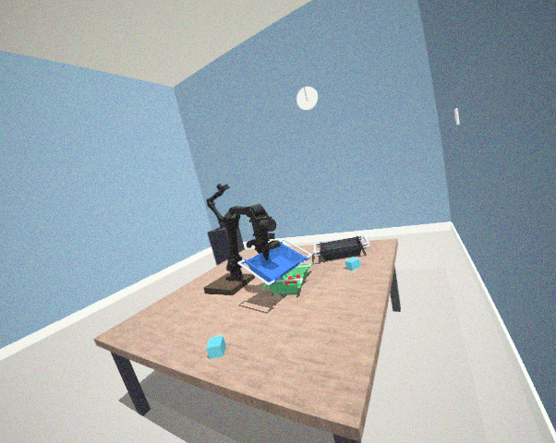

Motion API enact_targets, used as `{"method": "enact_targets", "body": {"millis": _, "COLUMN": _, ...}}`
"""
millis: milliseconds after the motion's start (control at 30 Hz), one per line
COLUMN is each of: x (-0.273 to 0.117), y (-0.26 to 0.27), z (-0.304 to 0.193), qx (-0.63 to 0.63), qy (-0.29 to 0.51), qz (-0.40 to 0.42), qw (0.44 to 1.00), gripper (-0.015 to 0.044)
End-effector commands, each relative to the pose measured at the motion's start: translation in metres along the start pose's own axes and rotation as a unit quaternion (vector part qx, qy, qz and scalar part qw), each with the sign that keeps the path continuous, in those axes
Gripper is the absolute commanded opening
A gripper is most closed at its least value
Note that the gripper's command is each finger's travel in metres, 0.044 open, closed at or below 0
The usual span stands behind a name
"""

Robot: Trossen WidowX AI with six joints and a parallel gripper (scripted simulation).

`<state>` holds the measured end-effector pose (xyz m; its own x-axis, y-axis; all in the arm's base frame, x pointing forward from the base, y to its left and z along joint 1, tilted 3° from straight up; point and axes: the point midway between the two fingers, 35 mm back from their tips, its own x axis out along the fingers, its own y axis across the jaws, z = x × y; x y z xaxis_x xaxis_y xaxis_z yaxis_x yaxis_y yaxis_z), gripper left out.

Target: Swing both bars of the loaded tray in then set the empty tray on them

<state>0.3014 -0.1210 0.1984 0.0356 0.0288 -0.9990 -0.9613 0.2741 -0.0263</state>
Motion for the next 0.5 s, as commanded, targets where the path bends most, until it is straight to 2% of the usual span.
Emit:
{"method": "enact_targets", "body": {"millis": 0, "x": -0.008, "y": -0.001, "z": 0.016, "qx": -0.037, "qy": 0.003, "qz": -0.015, "qw": 0.999, "gripper": 0.0000}}
{"method": "enact_targets", "body": {"millis": 467, "x": -0.008, "y": 0.003, "z": 0.070, "qx": -0.145, "qy": 0.000, "qz": -0.016, "qw": 0.989, "gripper": 0.0000}}
